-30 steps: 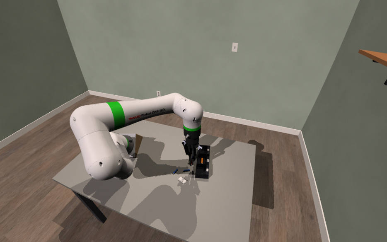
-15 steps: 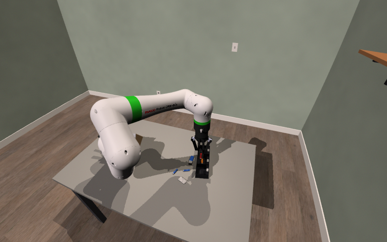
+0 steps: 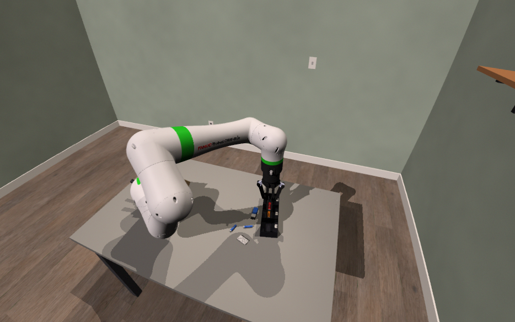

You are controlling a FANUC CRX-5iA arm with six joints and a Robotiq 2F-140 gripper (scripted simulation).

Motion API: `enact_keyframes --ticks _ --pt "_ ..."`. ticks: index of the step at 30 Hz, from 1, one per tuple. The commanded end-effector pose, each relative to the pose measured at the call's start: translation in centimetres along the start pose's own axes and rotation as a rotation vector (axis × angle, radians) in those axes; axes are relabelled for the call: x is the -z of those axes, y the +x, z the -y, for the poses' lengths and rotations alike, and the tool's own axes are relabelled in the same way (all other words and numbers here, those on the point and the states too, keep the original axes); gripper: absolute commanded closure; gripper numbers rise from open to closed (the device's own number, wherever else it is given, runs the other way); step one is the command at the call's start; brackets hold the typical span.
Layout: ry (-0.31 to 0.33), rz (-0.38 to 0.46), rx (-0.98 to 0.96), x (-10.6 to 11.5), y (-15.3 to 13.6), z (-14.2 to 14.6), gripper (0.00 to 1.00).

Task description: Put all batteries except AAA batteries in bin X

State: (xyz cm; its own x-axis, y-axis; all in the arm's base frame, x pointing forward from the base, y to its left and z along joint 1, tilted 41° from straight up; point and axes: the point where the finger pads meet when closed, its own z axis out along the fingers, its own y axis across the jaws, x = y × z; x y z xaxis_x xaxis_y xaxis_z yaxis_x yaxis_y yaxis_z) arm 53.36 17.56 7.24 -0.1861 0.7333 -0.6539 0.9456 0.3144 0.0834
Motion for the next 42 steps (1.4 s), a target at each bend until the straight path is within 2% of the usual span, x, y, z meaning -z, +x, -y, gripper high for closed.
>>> enact_keyframes --ticks 1,23,35,36,42 --pt "0.000 0.000 0.000 0.0 0.0 0.0 0.95" --pt "0.000 0.000 0.000 -3.7 0.0 0.0 0.95" --pt "0.000 0.000 0.000 -3.7 -0.1 0.1 0.95" --pt "0.000 0.000 0.000 -3.7 -0.1 0.1 0.83" --pt "0.000 0.000 0.000 -3.7 -0.1 0.1 0.83"
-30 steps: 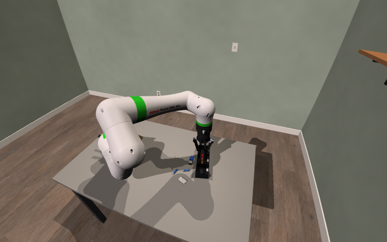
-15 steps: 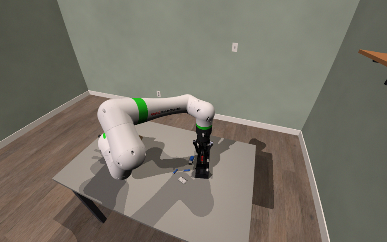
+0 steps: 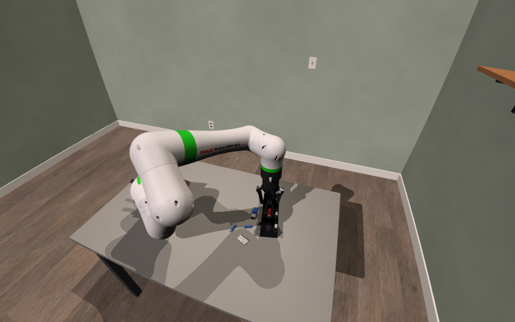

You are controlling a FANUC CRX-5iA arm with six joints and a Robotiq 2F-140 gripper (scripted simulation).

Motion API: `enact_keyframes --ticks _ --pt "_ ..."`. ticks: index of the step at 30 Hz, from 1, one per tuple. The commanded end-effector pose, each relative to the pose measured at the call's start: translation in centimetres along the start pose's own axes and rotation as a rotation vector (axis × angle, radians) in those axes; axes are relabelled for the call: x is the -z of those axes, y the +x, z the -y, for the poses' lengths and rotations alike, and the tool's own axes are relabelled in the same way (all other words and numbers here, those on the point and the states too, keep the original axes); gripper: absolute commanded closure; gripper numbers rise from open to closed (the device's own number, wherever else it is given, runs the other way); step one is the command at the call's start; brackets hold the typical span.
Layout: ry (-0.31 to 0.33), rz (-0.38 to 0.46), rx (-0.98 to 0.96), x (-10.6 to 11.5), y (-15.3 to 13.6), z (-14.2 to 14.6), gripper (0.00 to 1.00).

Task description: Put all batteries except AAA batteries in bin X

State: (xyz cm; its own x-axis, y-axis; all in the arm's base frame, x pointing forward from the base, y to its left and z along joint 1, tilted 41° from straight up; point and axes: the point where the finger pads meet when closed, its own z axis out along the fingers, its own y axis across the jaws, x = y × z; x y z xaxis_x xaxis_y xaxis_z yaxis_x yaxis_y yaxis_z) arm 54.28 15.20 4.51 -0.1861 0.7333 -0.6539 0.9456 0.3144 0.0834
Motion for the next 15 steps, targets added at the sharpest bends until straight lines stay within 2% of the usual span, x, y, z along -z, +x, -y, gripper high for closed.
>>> enact_keyframes --ticks 1,15 --pt "0.000 0.000 0.000 0.02 0.01 -0.01 0.83" --pt "0.000 0.000 0.000 0.56 0.01 -0.01 0.83"
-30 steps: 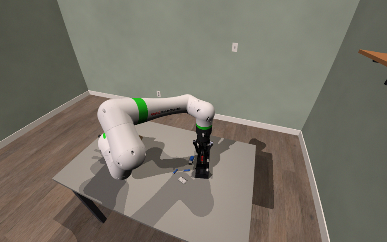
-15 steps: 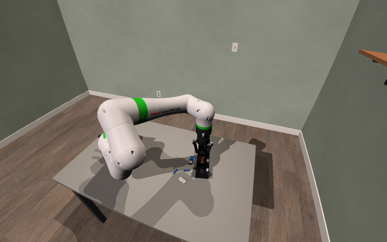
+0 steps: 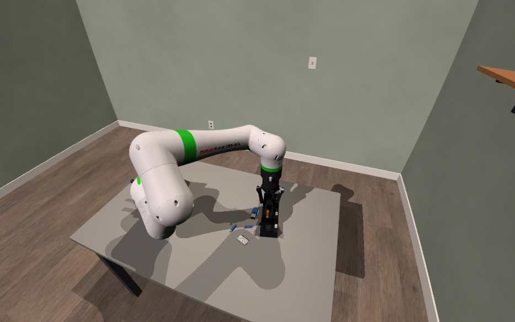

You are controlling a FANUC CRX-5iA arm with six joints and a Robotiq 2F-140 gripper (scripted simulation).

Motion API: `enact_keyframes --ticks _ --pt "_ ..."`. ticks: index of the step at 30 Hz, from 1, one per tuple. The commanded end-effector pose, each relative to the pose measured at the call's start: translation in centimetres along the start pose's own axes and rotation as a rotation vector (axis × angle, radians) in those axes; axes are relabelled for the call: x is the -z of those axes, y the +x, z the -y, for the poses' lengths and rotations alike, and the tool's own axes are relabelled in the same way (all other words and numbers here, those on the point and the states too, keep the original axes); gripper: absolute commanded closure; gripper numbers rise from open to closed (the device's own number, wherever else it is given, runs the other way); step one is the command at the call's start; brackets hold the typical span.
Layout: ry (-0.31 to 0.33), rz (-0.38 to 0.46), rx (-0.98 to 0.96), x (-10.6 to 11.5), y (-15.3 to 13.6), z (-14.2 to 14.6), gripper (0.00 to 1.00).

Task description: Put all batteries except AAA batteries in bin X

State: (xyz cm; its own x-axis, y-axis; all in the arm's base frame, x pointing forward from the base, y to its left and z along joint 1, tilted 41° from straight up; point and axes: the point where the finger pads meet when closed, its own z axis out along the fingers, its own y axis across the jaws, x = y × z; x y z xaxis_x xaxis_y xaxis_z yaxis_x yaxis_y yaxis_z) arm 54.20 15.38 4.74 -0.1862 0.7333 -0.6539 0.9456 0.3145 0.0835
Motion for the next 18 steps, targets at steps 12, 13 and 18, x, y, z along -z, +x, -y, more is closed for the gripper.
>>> enact_keyframes --ticks 12,13,18 --pt "0.000 0.000 0.000 1.6 0.0 0.0 0.83" --pt "0.000 0.000 0.000 1.7 0.0 0.0 0.83" --pt "0.000 0.000 0.000 2.4 0.0 0.0 0.83"
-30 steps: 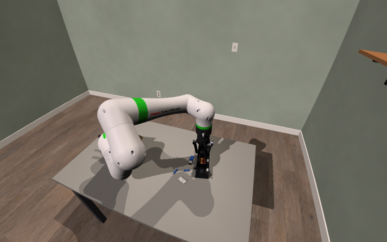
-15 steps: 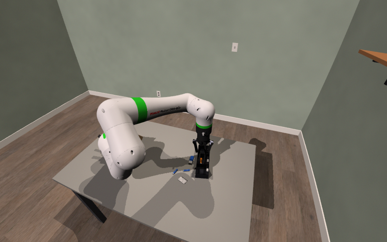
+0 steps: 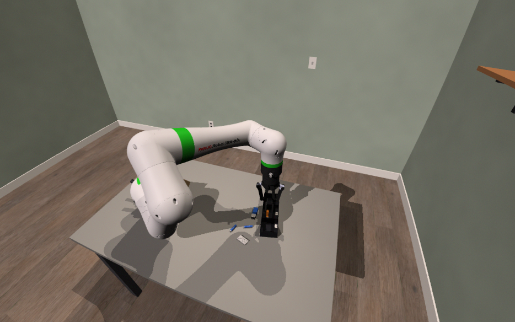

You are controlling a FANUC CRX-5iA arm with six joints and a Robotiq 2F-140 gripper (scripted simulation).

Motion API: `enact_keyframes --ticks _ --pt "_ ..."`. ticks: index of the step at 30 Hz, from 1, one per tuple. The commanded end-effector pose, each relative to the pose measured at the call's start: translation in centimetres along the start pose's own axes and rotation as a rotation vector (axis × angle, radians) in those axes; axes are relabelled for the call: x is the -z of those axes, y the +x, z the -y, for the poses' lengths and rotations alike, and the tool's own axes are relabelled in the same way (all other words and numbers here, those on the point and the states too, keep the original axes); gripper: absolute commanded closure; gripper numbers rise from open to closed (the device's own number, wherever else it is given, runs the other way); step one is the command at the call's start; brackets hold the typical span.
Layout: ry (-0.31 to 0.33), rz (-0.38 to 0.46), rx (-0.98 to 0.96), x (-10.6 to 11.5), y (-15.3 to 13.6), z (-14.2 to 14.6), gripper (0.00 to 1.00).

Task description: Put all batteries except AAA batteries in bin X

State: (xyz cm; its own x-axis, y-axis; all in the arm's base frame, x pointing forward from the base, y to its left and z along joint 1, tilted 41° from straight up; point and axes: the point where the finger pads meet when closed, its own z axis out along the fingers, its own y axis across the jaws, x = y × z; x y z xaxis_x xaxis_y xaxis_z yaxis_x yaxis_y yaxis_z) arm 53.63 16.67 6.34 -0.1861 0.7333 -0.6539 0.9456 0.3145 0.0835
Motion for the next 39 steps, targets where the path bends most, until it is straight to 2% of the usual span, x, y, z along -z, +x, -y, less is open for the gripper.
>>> enact_keyframes --ticks 1,10,11,39 --pt "0.000 0.000 0.000 0.8 0.0 0.0 0.83" --pt "0.000 0.000 0.000 1.3 0.0 0.0 0.83" --pt "0.000 0.000 0.000 1.7 0.0 0.0 0.00" --pt "0.000 0.000 0.000 12.1 0.0 0.0 0.00"
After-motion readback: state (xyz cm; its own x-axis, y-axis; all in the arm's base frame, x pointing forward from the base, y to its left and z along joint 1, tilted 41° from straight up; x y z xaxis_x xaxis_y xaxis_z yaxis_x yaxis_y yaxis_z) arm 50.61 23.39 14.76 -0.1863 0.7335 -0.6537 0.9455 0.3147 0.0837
